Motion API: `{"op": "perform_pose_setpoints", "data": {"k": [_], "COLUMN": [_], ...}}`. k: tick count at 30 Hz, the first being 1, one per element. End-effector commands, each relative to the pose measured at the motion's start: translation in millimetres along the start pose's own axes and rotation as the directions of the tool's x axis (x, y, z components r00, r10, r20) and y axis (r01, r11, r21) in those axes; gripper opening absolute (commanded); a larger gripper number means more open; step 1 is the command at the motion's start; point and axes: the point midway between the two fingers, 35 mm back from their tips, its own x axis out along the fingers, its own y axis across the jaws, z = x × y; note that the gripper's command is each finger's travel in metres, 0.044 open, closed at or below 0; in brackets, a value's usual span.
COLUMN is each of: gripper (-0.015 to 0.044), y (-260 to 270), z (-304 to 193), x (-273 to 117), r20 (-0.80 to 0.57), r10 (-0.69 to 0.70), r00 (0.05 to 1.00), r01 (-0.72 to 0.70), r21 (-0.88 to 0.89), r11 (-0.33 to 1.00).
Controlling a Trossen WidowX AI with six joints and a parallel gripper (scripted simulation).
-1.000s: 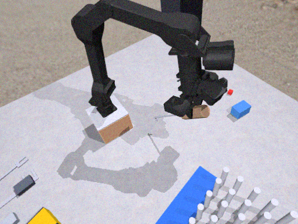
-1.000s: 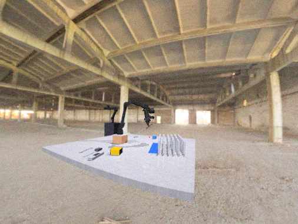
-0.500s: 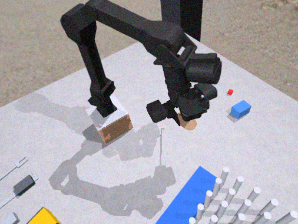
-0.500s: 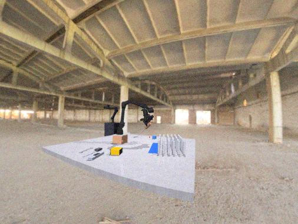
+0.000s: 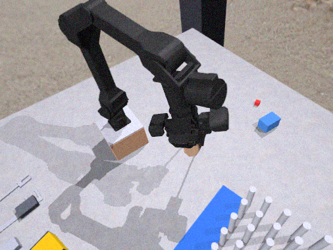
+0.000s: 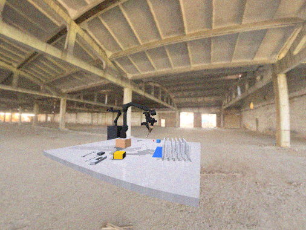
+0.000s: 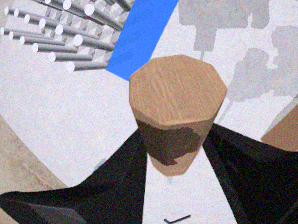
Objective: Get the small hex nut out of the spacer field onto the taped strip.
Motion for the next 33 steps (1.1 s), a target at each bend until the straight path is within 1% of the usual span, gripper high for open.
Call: {"op": "perform_pose_setpoints", "data": {"k": [1,8,16,25,33], "gripper": [0.0,0.0,0.0,0.0,0.0], "y": [-8,-23,-41,-61,-78], "z": [5,16,27,37,45], "x": [-3,-3,-3,-4,-4], "r20": [-0.002,-0.001,0.006,0.02,0.037], "r10": [0.023,0.047,0.075,0.107,0.135], "r00": [1.0,0.999,0.997,0.994,0.99], "r01": [-0.023,-0.044,-0.064,-0.078,-0.08], "r21": [0.128,0.36,0.601,0.815,0.94], "r11": [0.992,0.932,0.797,0.575,0.332]}}
